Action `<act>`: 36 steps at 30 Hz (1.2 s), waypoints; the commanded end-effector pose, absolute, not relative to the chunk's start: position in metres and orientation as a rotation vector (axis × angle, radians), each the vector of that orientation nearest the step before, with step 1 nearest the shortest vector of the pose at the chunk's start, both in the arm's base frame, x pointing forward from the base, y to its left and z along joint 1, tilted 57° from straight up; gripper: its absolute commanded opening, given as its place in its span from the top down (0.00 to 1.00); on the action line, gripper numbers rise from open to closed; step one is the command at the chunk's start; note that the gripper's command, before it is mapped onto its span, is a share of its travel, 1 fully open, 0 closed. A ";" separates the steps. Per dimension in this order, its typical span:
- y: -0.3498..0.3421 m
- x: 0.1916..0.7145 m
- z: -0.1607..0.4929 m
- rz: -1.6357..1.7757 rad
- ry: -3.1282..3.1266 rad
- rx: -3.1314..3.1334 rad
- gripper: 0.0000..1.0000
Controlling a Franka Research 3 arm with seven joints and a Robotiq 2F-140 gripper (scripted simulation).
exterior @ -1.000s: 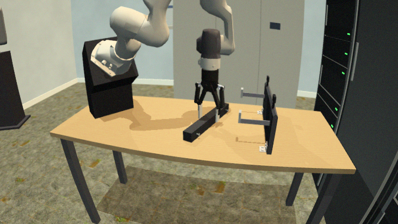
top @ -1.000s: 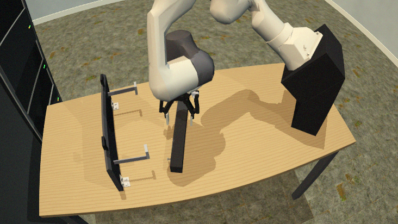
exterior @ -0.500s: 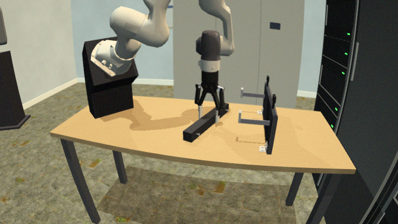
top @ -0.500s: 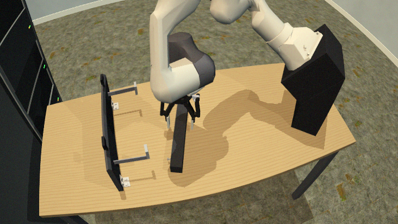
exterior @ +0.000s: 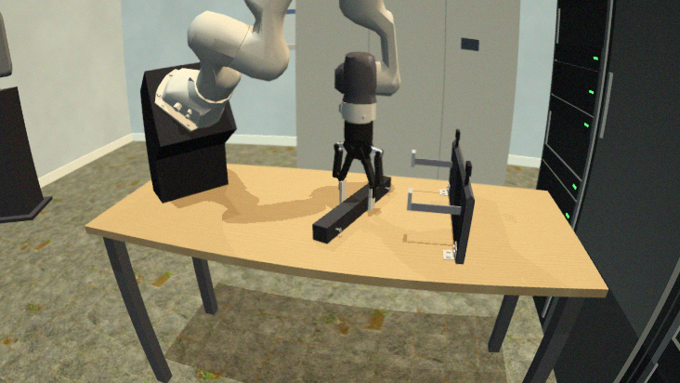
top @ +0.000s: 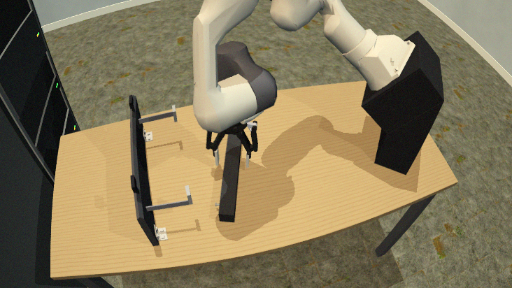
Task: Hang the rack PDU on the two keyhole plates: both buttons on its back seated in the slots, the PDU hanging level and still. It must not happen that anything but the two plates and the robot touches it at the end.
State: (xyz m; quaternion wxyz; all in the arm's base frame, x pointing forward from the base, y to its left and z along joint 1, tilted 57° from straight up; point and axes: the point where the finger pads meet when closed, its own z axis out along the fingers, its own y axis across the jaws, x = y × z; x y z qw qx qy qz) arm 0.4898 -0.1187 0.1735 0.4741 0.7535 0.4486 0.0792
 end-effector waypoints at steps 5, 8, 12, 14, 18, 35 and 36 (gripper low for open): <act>-0.118 0.490 0.174 0.203 1.089 1.849 0.45; -0.118 0.490 0.174 0.203 1.089 1.849 1.00; -0.118 0.490 0.174 0.203 1.089 1.849 1.00; -0.118 0.490 0.174 0.203 1.089 1.849 1.00; -0.118 0.490 0.174 0.203 1.089 1.849 1.00; -0.118 0.490 0.174 0.203 1.089 1.849 1.00; -0.118 0.490 0.174 0.203 1.089 1.849 1.00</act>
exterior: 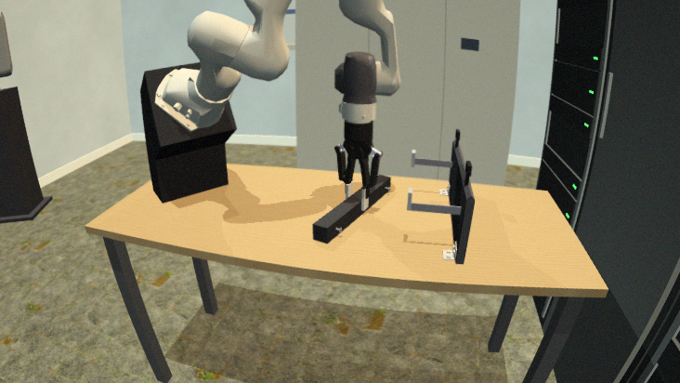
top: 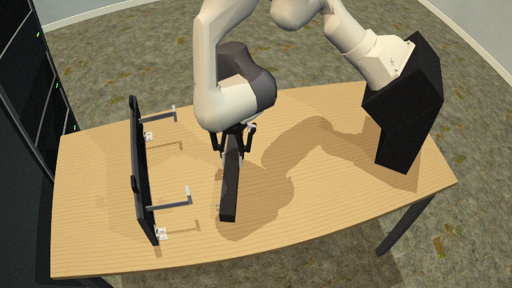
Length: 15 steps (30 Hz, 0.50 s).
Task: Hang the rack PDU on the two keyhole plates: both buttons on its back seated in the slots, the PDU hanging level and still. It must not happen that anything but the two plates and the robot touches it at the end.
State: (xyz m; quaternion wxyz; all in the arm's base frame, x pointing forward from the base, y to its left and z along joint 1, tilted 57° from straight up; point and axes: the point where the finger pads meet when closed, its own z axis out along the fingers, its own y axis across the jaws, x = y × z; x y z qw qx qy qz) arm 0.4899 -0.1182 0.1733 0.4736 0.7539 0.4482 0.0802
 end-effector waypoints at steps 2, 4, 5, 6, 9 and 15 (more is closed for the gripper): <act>-0.118 0.490 0.174 0.203 1.089 1.849 1.00; -0.118 0.490 0.174 0.203 1.089 1.849 1.00; -0.118 0.490 0.174 0.203 1.089 1.849 1.00; -0.118 0.490 0.174 0.203 1.089 1.849 1.00; -0.118 0.490 0.174 0.203 1.089 1.849 1.00; -0.116 0.488 0.176 0.203 1.089 1.849 1.00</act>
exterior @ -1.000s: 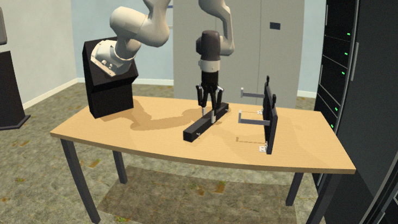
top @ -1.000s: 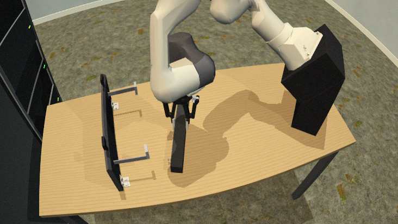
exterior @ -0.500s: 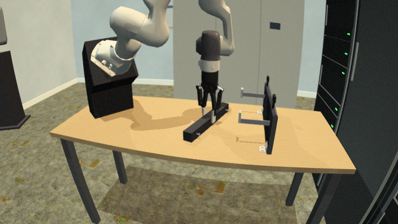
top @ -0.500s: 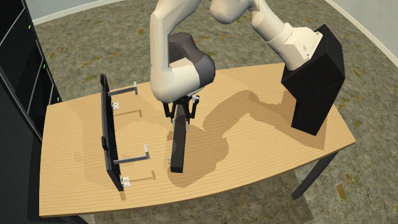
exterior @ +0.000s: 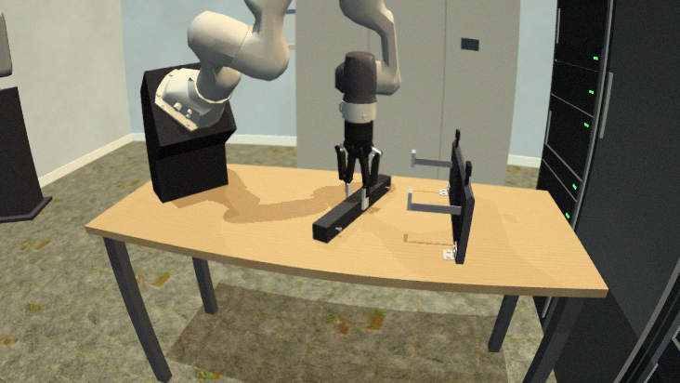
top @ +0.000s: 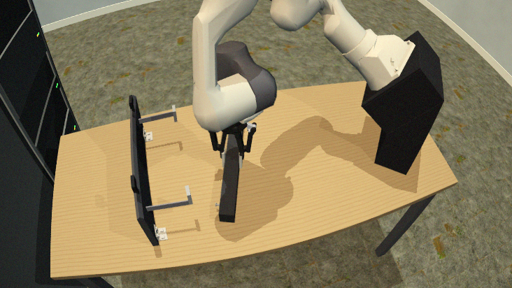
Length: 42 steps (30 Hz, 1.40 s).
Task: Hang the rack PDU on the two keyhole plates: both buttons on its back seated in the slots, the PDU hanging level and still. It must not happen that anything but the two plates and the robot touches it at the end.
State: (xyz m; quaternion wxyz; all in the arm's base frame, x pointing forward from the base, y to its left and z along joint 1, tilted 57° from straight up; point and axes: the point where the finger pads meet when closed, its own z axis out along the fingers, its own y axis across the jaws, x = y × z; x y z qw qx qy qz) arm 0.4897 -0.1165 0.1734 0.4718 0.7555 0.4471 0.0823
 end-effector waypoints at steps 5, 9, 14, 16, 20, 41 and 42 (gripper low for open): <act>-0.110 0.484 0.180 0.203 1.089 1.849 1.00; -0.103 0.478 0.186 0.203 1.089 1.849 1.00; -0.095 0.471 0.193 0.203 1.089 1.849 1.00; -0.093 0.469 0.195 0.203 1.089 1.849 1.00; -0.083 0.461 0.203 0.203 1.089 1.849 1.00; -0.053 0.435 0.229 0.203 1.089 1.849 1.00; -0.052 0.434 0.229 0.203 1.089 1.849 1.00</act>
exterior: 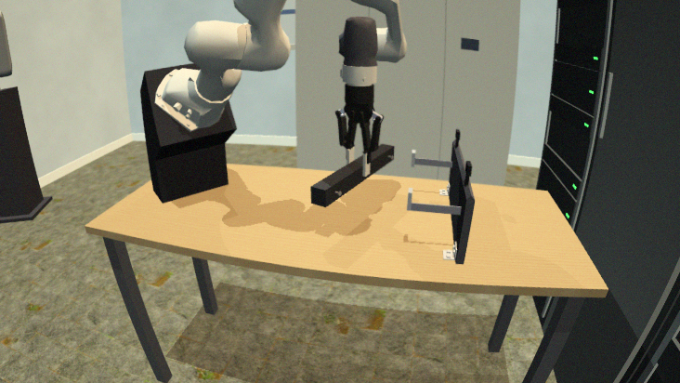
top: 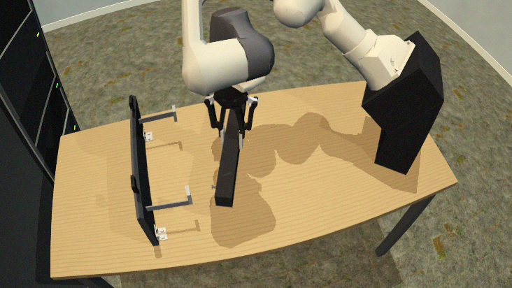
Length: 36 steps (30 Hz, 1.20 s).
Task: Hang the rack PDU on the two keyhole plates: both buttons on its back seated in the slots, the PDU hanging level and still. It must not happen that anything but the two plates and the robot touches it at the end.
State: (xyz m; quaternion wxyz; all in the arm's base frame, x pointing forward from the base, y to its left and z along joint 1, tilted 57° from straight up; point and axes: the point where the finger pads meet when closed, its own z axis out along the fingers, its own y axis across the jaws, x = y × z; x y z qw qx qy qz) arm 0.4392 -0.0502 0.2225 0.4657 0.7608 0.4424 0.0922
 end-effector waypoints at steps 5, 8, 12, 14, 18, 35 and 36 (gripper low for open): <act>-0.052 0.434 0.229 0.203 1.089 1.849 1.00; -0.052 0.434 0.229 0.203 1.089 1.849 1.00; -0.052 0.434 0.229 0.203 1.089 1.849 1.00; -0.052 0.434 0.229 0.203 1.089 1.849 1.00; -0.052 0.434 0.229 0.203 1.089 1.849 1.00; -0.051 0.437 0.232 0.056 1.302 1.694 1.00; -0.051 0.437 0.232 0.032 1.335 1.666 1.00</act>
